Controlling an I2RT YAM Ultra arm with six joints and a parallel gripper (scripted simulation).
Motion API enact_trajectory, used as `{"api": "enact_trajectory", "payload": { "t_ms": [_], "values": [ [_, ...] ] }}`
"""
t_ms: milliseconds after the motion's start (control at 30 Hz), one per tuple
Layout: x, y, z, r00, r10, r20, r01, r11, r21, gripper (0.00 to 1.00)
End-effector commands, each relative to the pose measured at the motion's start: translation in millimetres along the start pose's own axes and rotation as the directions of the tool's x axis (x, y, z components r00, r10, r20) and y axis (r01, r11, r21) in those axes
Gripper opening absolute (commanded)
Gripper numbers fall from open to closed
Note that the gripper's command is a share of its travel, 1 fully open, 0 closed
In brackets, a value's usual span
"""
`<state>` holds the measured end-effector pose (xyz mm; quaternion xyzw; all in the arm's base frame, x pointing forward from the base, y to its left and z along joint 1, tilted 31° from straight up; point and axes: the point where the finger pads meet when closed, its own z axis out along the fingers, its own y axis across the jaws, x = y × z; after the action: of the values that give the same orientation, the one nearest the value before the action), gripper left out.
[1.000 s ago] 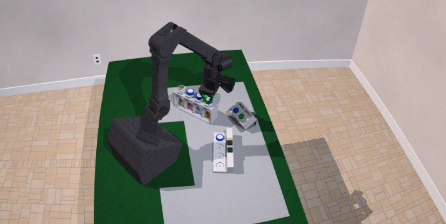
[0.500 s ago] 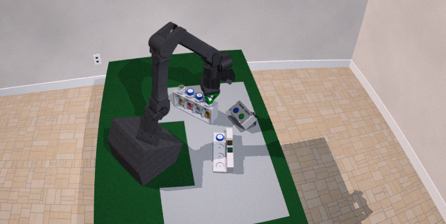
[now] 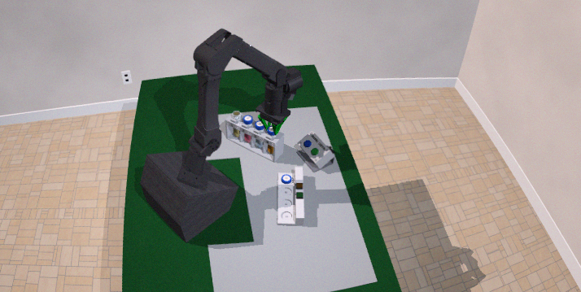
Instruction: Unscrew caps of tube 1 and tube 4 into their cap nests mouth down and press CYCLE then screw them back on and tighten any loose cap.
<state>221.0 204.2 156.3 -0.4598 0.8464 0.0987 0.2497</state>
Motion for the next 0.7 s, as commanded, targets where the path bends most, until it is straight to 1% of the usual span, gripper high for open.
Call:
{"api": "enact_trajectory", "payload": {
  "t_ms": [0,67,167,233,333,400,533,667],
  "values": [
    [-2.6,-0.6,-2.9,0.975,-0.224,0.010,0.224,0.975,0.006,0.00],
    [-2.6,-0.6,-2.9,0.947,-0.320,0.010,0.320,0.947,0.007,0.00],
    [-2.6,-0.6,-3.0,0.889,-0.458,0.009,0.458,0.889,0.008,0.00],
    [-2.6,-0.6,-3.0,0.839,-0.544,0.008,0.544,0.839,0.009,0.00],
    [-2.6,-0.6,-3.1,0.748,-0.664,0.006,0.664,0.748,0.010,0.00],
    [-2.6,-0.6,-3.1,0.748,-0.664,0.006,0.664,0.748,0.010,0.00],
    [-2.6,-0.6,-3.1,0.601,-0.799,0.004,0.799,0.601,0.011,0.00],
    [-2.6,-0.6,-3.2,0.431,-0.903,0.002,0.902,0.431,0.012,0.00]
  ]
}}
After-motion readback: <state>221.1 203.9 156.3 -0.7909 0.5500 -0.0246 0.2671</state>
